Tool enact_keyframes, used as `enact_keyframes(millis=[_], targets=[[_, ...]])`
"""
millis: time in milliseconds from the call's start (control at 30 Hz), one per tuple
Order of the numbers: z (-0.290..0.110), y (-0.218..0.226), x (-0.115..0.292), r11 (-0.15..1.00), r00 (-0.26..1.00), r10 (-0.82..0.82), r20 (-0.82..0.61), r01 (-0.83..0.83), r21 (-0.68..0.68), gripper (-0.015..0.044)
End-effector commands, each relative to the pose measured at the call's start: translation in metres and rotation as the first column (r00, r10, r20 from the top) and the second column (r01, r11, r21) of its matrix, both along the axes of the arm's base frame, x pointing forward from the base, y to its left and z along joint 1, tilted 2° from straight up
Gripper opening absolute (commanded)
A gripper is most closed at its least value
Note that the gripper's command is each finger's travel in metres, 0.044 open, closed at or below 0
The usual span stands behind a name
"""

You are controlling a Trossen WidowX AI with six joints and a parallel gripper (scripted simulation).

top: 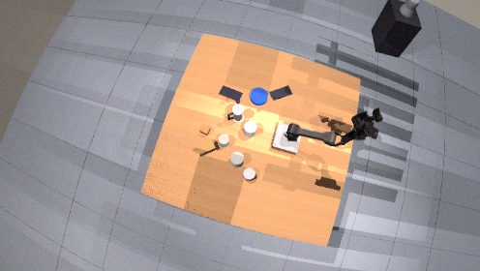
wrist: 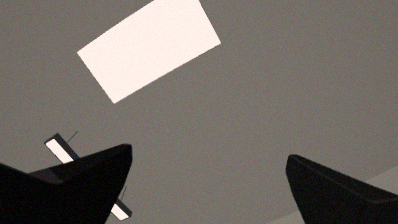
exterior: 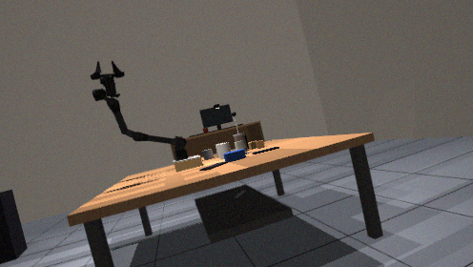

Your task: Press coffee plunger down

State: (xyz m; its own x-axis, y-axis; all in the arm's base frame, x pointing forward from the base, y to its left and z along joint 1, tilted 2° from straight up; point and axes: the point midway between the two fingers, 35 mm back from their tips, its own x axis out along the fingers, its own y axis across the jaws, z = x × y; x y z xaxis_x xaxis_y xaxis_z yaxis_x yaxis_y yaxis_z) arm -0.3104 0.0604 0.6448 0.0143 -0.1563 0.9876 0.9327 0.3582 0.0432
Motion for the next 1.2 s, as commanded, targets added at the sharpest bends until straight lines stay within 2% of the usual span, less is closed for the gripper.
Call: enact_keyframes(millis=[0, 167, 400, 567, 867, 1167], targets=[[0.000, 0.000, 0.001, 1.000, 1.000, 0.001, -0.003, -0.001, 0.001, 0.0426], [0.011, -0.009, 0.038, 0.999, 0.996, 0.046, -0.081, -0.045, 0.017, 0.0440], [0.027, -0.033, 0.138, 0.983, 0.949, 0.167, -0.268, -0.139, 0.118, 0.0440], [0.024, -0.054, 0.222, 0.957, 0.872, 0.265, -0.412, -0.186, 0.221, 0.0440], [-0.010, -0.083, 0.345, 0.894, 0.697, 0.417, -0.583, -0.201, 0.400, 0.0440], [-0.087, -0.118, 0.472, 0.743, 0.459, 0.629, -0.627, -0.118, 0.659, 0.0440]])
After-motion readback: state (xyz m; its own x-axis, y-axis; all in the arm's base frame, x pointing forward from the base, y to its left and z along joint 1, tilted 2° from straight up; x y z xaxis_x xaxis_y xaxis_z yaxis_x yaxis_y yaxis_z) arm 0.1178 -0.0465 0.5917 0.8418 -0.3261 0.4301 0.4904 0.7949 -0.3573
